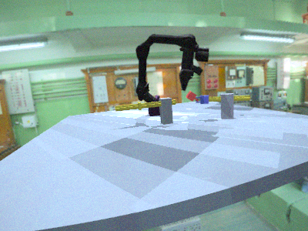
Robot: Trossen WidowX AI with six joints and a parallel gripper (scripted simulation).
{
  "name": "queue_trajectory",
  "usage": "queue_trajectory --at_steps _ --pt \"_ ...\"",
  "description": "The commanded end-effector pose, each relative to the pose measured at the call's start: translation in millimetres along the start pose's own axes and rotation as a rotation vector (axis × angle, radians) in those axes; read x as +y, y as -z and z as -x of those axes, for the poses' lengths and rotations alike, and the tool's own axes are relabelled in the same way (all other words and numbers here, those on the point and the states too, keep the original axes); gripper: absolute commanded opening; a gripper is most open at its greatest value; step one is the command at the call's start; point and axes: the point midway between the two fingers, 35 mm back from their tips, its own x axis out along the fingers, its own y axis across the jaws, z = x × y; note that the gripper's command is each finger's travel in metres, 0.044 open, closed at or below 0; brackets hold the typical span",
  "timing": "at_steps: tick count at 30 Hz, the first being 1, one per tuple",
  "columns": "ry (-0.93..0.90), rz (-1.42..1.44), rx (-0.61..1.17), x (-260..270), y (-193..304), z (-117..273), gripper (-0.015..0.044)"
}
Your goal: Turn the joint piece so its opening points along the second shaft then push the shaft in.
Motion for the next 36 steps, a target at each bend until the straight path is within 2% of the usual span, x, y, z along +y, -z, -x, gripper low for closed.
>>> queue_trajectory --at_steps 1,6,22,36 --pt "-0.001 0.012 0.016 0.3 -0.9 -16.5 0.044" --pt "-0.001 0.01 0.016 0.4 -4.1 -34.5 0.044" --pt "-0.001 0.009 0.014 0.9 -33.0 -29.9 0.044" --pt "-0.001 0.009 0.015 0.5 -33.2 -51.9 0.044"
